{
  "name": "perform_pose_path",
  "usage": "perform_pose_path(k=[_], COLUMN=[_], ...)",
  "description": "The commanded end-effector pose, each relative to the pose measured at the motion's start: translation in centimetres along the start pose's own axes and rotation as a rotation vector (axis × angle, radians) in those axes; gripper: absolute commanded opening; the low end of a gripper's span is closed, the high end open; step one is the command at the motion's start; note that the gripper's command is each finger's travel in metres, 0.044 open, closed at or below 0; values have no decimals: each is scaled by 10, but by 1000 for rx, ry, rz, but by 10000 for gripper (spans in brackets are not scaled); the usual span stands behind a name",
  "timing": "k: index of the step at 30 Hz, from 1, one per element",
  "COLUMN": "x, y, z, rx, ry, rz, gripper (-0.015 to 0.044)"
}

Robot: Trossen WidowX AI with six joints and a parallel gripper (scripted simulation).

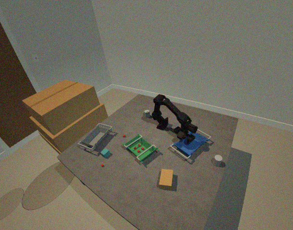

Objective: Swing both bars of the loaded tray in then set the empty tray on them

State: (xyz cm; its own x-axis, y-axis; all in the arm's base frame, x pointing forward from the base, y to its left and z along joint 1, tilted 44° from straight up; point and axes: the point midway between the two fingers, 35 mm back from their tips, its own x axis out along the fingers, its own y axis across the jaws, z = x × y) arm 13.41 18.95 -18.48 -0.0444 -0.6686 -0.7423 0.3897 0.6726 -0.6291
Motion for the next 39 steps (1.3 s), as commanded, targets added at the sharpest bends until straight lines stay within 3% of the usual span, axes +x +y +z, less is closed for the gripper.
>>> perform_pose_path(k=[1, 13, 39], x=[2, 2, 2], y=[-1, -1, -1], z=[1, 1, 1], rx=[-5, -5, -5], ry=[-5, -5, -5], rz=[-2, -2, -2], gripper=[411, 235, 61])
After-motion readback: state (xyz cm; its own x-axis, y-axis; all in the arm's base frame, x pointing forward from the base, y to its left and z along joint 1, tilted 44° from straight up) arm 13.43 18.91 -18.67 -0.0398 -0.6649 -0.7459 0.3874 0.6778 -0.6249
